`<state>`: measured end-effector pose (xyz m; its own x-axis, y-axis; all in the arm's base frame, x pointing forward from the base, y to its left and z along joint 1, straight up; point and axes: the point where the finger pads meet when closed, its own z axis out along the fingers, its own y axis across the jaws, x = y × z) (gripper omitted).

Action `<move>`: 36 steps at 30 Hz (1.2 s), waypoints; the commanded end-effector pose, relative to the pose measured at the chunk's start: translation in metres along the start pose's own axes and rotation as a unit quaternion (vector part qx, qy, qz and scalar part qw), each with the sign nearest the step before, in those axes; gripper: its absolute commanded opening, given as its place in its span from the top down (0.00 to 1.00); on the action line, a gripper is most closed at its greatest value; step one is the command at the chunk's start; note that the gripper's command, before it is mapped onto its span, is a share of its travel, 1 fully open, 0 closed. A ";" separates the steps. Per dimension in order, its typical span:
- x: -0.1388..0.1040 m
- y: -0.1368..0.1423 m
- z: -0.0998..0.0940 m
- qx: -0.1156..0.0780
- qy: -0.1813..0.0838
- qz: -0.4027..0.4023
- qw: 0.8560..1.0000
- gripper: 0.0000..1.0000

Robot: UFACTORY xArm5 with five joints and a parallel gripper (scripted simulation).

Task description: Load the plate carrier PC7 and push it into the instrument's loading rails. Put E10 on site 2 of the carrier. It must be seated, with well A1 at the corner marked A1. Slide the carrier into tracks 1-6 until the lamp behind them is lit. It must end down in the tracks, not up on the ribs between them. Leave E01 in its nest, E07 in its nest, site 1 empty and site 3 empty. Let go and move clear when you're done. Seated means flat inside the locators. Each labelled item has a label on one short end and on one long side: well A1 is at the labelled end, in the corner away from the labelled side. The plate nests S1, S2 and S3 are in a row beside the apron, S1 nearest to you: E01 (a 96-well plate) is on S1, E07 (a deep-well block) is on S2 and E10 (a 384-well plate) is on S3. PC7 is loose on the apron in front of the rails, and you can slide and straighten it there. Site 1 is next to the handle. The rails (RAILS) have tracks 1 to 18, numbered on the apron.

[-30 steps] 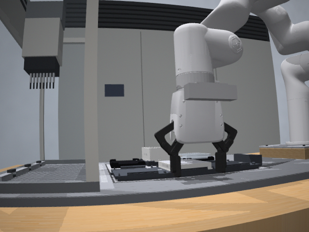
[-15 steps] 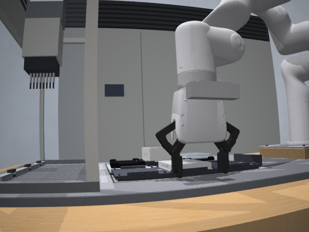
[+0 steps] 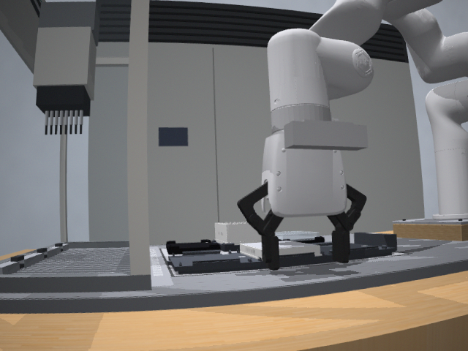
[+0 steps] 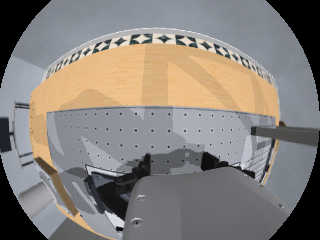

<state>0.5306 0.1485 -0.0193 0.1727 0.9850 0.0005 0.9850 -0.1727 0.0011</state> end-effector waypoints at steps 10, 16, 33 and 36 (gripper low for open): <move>0.002 0.001 -0.007 -0.002 0.001 0.000 1.000 0.00; 0.002 0.001 -0.017 -0.002 0.001 0.000 1.000 0.00; 0.001 0.002 -0.042 -0.002 0.001 0.000 1.000 0.00; 0.001 0.002 -0.043 -0.002 0.001 0.000 1.000 0.00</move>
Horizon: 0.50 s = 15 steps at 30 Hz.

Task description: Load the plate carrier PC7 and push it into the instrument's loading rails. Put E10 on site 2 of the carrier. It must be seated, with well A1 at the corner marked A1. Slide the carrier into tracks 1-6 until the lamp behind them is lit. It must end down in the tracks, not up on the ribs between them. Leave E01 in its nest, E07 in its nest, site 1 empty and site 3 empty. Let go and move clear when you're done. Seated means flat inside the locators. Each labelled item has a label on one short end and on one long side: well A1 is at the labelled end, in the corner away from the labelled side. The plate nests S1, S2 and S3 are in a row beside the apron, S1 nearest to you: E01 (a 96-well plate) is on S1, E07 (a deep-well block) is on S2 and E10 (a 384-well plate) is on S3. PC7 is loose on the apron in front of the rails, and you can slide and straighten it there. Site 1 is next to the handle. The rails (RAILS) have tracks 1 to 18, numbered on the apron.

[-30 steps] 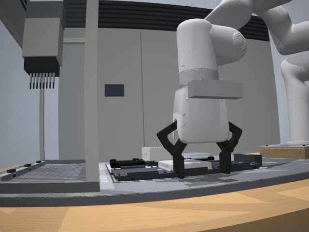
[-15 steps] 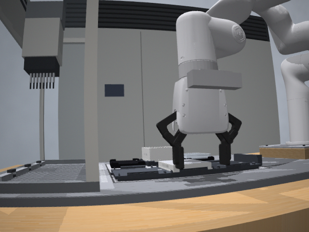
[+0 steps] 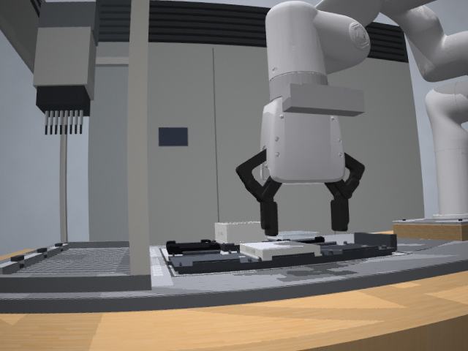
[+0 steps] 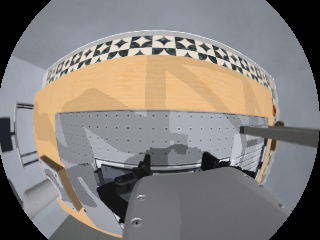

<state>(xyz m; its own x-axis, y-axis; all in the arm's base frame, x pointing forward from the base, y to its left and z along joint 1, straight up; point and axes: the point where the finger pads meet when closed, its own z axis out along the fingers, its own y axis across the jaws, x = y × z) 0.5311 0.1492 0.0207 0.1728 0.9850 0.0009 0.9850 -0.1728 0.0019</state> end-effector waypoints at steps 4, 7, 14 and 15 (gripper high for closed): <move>0.000 0.001 -0.010 -0.002 0.001 0.000 1.000 0.00; 0.000 0.001 -0.015 -0.002 0.001 0.000 1.000 0.00; 0.000 0.001 -0.027 -0.002 0.001 0.000 1.000 0.00; 0.000 0.001 -0.028 -0.002 0.001 0.000 1.000 0.00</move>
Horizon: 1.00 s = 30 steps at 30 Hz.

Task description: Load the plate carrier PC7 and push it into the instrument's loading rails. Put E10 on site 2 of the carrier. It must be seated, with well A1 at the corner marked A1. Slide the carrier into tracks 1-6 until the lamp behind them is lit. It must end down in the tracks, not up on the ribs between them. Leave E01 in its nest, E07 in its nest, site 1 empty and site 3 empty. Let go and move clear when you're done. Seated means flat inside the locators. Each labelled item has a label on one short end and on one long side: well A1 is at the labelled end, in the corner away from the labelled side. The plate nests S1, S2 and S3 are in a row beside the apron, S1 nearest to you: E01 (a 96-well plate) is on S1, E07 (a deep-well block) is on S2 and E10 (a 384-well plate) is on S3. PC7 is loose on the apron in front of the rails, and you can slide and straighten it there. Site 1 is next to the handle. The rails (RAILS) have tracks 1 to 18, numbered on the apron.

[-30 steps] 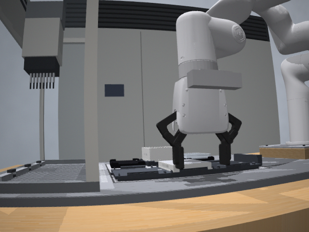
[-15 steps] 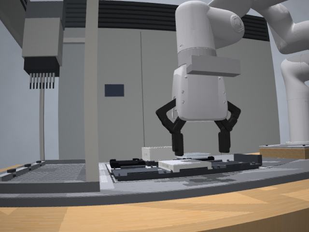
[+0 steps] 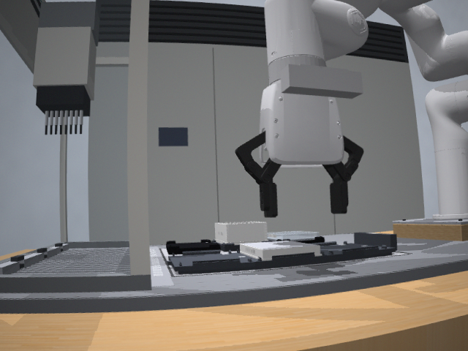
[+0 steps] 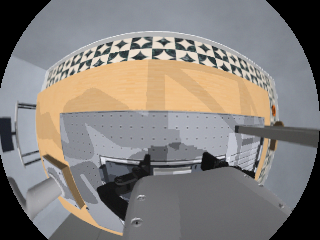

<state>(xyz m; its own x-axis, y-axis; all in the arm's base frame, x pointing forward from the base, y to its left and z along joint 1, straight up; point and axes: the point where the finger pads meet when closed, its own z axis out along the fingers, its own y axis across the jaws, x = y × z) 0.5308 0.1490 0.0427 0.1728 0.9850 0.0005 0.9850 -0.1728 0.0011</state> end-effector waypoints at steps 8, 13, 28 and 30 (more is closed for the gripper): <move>0.001 0.001 -0.017 -0.002 0.001 0.000 1.000 0.00; 0.000 0.001 -0.025 -0.002 0.001 0.000 1.000 0.00; 0.000 0.001 -0.047 -0.002 0.001 0.000 1.000 0.00; 0.000 0.001 -0.050 -0.002 0.001 0.000 1.000 0.00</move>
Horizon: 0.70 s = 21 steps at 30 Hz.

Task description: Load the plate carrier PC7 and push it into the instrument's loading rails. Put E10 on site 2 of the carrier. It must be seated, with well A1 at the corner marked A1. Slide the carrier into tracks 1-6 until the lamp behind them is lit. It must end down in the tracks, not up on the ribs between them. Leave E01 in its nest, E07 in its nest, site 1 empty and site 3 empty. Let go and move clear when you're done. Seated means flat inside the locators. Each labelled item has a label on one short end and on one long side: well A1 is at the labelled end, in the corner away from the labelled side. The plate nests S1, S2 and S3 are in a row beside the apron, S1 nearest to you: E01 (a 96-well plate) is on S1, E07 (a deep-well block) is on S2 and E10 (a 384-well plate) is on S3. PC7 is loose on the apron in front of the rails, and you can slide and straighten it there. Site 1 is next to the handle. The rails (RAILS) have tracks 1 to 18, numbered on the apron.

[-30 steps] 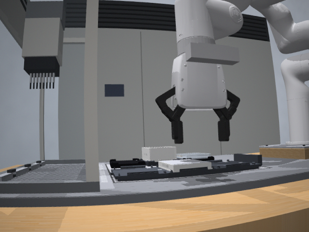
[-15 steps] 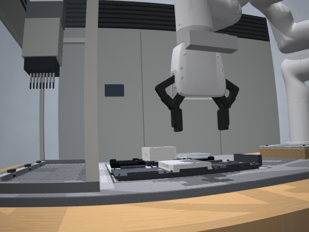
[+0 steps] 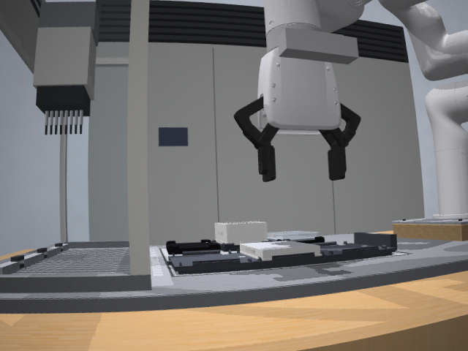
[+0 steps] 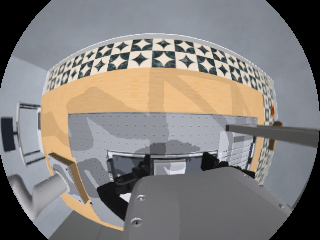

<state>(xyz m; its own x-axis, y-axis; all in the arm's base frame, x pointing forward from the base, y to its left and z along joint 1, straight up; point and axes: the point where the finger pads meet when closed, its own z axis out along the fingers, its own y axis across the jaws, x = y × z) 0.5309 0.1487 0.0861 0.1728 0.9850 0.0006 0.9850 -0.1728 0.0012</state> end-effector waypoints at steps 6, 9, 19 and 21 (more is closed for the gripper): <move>0.000 0.001 -0.011 -0.002 0.001 0.000 1.000 0.00; 0.000 0.001 -0.011 -0.002 0.001 0.000 1.000 0.00; -0.016 -0.030 -0.011 -0.002 0.001 0.116 0.993 0.19; -0.021 -0.038 -0.011 -0.002 0.001 0.149 0.989 0.19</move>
<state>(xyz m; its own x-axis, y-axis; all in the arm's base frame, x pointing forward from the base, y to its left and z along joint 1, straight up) 0.5044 0.1398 0.0948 0.3491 0.9371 -0.0051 0.9371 -0.3491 -0.0070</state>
